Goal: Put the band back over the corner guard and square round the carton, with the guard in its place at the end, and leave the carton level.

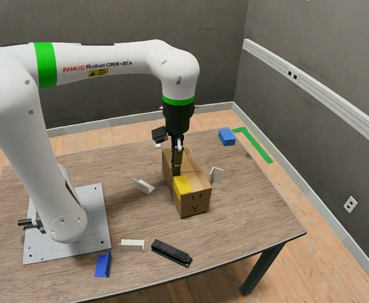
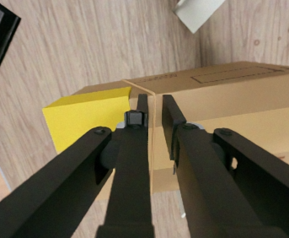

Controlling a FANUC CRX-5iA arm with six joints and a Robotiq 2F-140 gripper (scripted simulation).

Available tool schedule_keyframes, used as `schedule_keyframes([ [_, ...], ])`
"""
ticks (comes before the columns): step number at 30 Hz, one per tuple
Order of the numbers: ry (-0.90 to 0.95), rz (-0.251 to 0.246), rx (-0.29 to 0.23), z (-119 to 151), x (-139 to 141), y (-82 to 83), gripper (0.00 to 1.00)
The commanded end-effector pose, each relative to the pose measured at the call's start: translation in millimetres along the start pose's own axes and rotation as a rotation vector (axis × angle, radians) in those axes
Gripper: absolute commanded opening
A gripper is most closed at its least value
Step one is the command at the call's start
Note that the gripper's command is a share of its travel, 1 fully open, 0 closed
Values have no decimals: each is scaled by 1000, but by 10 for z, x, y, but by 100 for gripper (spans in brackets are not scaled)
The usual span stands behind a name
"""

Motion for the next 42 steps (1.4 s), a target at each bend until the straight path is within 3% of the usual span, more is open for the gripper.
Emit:
schedule_keyframes([
  [1,0,0,-2,5,0,6,18],
  [23,0,0,-2,5,0,3,18],
  [24,0,0,-2,5,0,3,10],
  [42,0,0,-2,5,0,3,10],
])
Point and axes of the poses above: the point where the finger pads meet when closed, its own y axis back along the fingers, its own x axis across the jaws, z = x × y, the point moved 2 cm from there along y, back along the fingers, and after that the axes turned 7 degrees about -y, right-handed, at the moved point
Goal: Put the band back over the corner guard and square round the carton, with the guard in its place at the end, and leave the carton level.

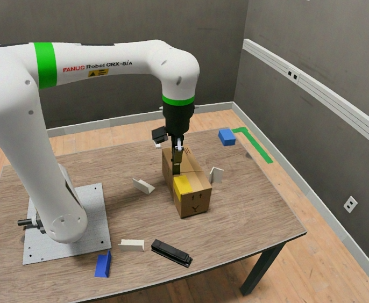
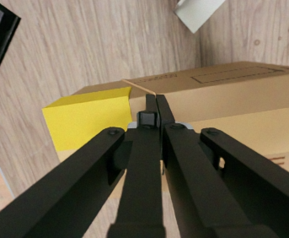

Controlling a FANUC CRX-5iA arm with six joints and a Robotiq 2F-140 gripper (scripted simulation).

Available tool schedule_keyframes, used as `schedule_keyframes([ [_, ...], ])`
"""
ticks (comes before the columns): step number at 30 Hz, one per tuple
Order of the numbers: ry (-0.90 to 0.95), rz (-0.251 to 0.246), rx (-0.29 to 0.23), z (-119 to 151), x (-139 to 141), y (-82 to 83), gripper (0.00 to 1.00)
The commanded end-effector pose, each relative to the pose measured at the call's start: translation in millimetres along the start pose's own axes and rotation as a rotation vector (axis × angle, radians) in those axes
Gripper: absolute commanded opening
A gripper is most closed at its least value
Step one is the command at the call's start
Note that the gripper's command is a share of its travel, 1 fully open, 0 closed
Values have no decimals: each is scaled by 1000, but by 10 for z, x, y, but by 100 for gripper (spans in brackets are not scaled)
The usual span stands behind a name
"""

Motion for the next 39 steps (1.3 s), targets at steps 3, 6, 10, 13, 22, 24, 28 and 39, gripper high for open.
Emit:
schedule_keyframes([
  [3,0,0,-2,5,0,8,10],
  [6,0,0,-2,5,0,8,10],
  [10,0,0,-2,5,0,8,10],
  [13,0,0,-2,5,0,8,10],
  [22,0,0,-2,5,0,19,10],
  [24,0,0,-2,5,0,33,10],
  [28,0,0,-2,4,0,77,10],
  [39,0,0,-2,4,0,164,10],
])
Point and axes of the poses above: the point where the finger pads meet when closed, its own y axis back along the fingers, its own x axis across the jaws, z = x × y, the point moved 2 cm from there along y, back along the fingers, and after that the axes turned 7 degrees about -y, right-handed, at the moved point
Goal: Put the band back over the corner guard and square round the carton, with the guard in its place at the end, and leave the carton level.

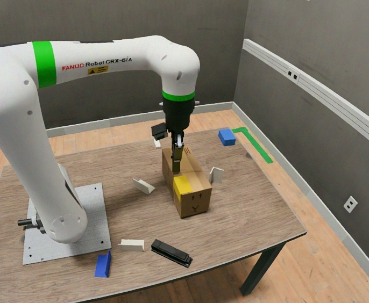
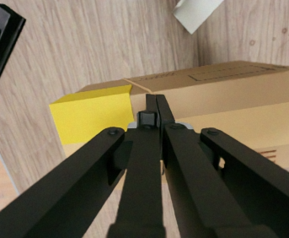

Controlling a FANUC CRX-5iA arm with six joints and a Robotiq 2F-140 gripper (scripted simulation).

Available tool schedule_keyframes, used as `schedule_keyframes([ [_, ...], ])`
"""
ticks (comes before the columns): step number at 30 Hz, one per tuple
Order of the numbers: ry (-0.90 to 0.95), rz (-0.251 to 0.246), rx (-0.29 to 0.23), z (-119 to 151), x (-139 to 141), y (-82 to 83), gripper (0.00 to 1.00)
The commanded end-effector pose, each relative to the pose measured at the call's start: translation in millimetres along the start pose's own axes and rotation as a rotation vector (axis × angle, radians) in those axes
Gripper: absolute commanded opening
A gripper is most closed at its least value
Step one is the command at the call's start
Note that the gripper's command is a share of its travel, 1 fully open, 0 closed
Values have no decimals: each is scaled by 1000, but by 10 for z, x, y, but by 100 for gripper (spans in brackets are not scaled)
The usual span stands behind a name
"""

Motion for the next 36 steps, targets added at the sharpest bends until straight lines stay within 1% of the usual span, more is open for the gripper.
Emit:
schedule_keyframes([
  [1,0,0,-2,5,0,27,10],
  [21,0,0,-2,-1,-2,30,10],
  [36,0,0,-2,-98,-32,30,10],
])
Point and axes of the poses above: the point where the finger pads meet when closed, its own y axis back along the fingers, its own x axis across the jaws, z = x × y, the point moved 2 cm from there along y, back along the fingers, and after that the axes turned 7 degrees about -y, right-handed, at the moved point
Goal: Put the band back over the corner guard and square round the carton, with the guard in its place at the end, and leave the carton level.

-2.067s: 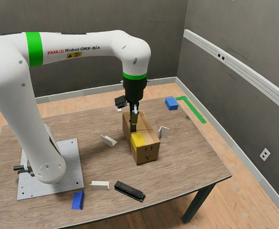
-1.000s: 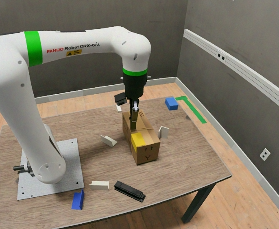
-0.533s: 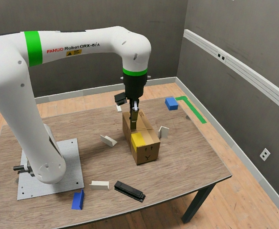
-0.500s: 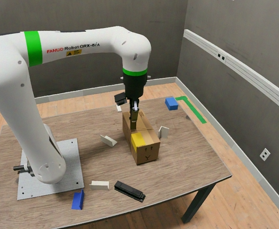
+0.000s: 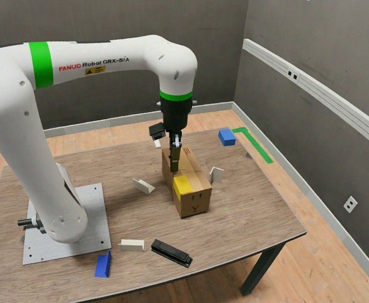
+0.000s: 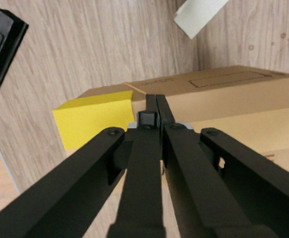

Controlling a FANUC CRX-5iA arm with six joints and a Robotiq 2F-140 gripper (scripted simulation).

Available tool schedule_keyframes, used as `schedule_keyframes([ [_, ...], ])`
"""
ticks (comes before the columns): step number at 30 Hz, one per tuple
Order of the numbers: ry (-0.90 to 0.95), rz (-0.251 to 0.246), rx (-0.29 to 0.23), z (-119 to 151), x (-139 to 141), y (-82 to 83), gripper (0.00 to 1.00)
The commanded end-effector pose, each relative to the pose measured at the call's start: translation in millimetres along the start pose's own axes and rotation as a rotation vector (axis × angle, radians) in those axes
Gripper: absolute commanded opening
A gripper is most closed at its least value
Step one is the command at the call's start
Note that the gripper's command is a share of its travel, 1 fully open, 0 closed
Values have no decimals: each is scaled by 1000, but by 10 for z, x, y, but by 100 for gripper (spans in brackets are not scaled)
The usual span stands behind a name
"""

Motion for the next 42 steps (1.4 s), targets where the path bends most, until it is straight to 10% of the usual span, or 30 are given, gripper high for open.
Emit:
schedule_keyframes([
  [1,0,0,-2,-36,-12,9,10],
  [42,0,0,-2,-187,-131,8,10],
])
Point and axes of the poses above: the point where the finger pads meet when closed, its own y axis back along the fingers, its own x axis across the jaws, z = x × y, the point moved 2 cm from there along y, back along the fingers, and after that the axes turned 7 degrees about -y, right-handed, at the moved point
